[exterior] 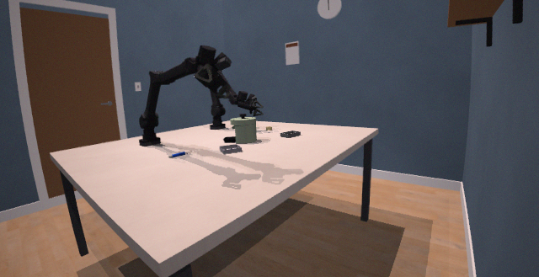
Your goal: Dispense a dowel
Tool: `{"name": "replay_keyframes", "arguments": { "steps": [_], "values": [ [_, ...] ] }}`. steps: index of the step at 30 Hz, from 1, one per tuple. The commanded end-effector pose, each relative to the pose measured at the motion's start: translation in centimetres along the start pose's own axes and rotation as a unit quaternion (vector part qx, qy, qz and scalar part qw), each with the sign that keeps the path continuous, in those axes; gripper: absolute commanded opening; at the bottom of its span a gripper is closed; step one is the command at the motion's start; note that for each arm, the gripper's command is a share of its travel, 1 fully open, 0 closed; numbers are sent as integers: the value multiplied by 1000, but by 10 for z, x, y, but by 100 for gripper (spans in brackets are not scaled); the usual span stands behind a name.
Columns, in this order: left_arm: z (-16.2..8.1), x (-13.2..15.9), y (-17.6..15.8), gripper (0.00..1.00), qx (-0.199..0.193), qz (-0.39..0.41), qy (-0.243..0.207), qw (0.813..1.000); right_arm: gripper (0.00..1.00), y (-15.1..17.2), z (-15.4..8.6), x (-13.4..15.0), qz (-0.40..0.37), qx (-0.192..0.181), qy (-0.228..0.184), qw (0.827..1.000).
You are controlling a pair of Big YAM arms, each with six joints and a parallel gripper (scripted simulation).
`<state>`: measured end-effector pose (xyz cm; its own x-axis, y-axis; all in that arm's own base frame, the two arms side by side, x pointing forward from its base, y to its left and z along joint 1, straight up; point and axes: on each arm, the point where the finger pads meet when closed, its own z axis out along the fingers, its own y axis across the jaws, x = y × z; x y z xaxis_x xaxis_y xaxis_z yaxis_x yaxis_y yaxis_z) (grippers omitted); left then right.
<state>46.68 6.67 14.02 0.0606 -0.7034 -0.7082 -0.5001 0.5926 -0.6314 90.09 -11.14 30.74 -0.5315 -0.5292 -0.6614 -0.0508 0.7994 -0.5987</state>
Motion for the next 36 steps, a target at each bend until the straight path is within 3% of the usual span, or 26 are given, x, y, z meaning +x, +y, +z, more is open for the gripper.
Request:
{"name": "replay_keyframes", "arguments": {
  "steps": [1,17,19,21,23,32,36],
  "values": [
    [0,-3,-3,100,3,-2,-3,1000,100,-8,-7,-8,2,5,-7,1000],
    [0,-3,-3,100,3,-2,-3,1000,100,-8,-7,-8,2,5,-7,1000],
    [6,-23,-34,100,28,-4,-20,999,100,-61,-39,-43,26,43,-49,998],
    [6,-22,-33,100,24,3,-16,1000,100,-45,-29,-22,25,28,-30,999],
    [12,-13,-27,100,16,15,-6,1000,100,-50,-34,-24,32,29,-35,998],
    [9,-38,-64,100,47,54,-13,997,100,-82,-68,-28,76,30,-62,995],
    [16,-31,-64,100,43,71,-2,997,100,-88,-79,-30,85,28,-71,993]
  ]
}}
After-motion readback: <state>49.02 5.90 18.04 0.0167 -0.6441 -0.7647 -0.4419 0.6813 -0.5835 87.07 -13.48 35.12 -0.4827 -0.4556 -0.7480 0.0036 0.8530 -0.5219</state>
